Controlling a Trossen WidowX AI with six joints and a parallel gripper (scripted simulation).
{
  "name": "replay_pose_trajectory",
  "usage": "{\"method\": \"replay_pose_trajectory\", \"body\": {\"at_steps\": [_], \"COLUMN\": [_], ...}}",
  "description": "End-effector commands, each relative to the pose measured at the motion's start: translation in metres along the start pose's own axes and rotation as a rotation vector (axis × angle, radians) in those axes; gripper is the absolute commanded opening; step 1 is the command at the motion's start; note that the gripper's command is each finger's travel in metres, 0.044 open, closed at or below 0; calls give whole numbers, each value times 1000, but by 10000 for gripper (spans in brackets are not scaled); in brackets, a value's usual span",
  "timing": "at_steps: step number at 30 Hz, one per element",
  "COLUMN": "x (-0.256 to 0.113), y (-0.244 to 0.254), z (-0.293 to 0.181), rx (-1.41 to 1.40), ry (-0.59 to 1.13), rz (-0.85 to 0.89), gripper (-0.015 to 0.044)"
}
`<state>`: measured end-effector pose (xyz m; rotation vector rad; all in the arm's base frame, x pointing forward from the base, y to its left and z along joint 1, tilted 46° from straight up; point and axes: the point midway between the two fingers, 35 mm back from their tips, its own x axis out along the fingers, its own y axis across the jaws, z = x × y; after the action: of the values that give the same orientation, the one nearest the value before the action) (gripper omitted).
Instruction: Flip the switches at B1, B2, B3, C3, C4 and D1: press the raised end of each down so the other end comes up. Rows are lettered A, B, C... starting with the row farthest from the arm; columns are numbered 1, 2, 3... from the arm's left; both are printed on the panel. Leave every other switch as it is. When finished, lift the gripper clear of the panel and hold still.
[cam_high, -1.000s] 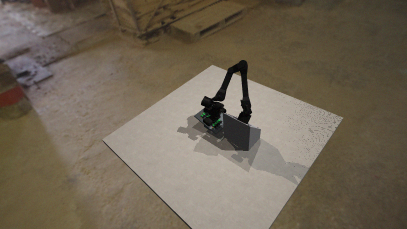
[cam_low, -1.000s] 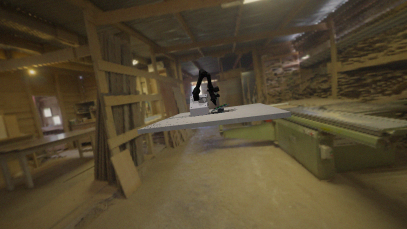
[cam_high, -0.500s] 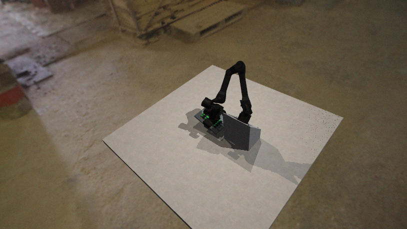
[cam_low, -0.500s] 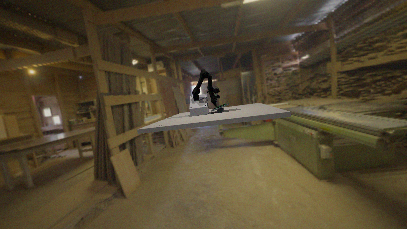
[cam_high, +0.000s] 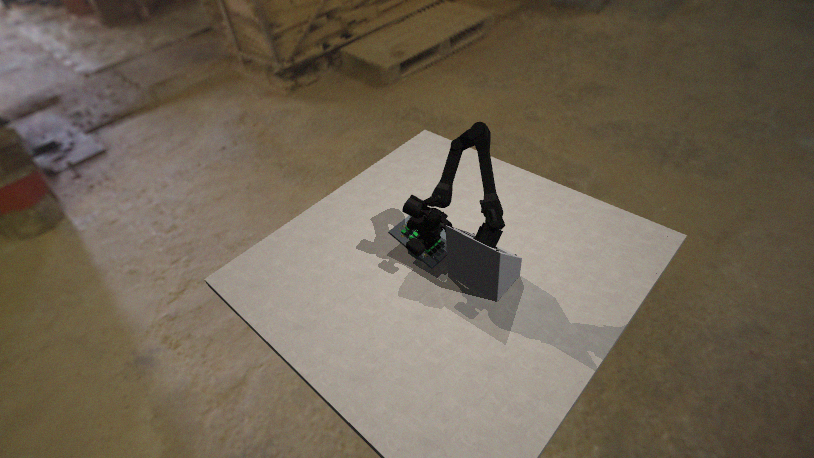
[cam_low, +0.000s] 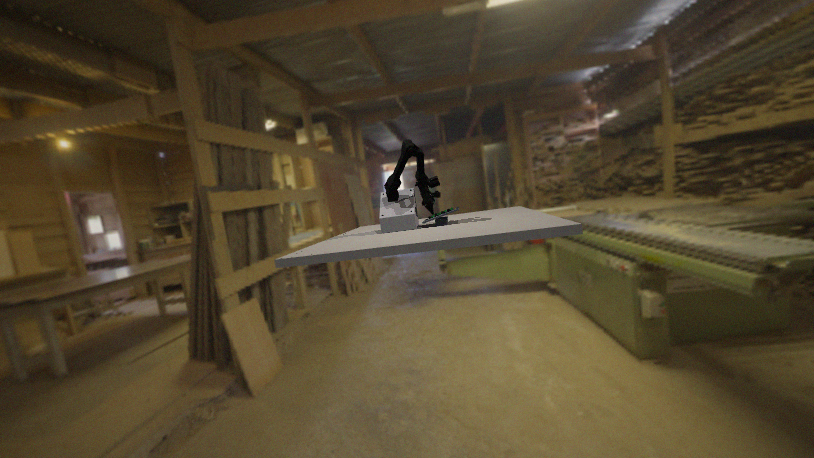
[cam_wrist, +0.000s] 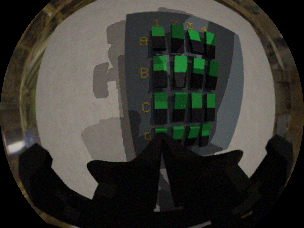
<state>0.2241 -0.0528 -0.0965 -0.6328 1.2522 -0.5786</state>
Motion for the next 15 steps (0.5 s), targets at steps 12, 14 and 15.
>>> {"method": "replay_pose_trajectory", "body": {"at_steps": [12,14,15], "x": [1,2,2], "y": [0,-1,-1], "z": [0,0,0], "rx": [-6,-6,-6], "ry": [-1,-1,-1], "rz": [-3,-3,-3], "gripper": [0,0,0]}}
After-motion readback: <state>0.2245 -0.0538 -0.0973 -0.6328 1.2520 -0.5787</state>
